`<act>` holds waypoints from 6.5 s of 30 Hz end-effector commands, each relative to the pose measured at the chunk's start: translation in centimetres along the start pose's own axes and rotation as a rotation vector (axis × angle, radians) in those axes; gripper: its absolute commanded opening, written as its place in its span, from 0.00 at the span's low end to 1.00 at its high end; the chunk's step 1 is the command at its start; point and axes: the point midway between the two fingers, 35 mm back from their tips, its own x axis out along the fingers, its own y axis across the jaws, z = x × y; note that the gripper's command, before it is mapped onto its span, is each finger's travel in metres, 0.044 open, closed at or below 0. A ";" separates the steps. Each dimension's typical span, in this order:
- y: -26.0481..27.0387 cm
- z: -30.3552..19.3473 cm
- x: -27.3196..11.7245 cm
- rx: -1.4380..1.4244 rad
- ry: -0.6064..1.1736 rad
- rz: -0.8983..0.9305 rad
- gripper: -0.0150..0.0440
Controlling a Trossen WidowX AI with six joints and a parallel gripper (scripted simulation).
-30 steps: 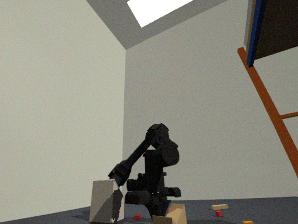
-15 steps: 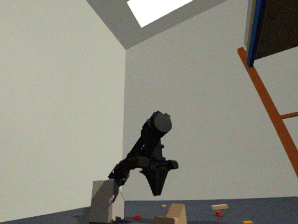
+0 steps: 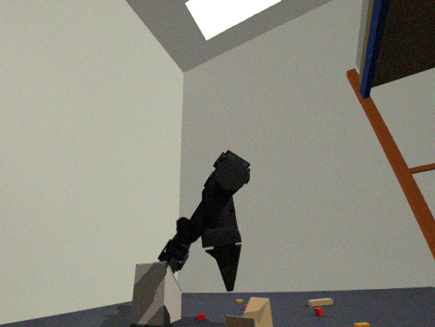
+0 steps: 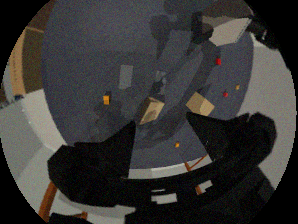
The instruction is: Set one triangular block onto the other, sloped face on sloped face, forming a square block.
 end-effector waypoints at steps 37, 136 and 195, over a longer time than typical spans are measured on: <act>3.8 -0.5 2.1 -0.995 0.204 -0.090 1.00; -1.3 -3.6 7.8 -0.956 -0.424 0.222 0.25; -5.3 -6.1 -1.2 -0.880 -0.946 0.489 1.00</act>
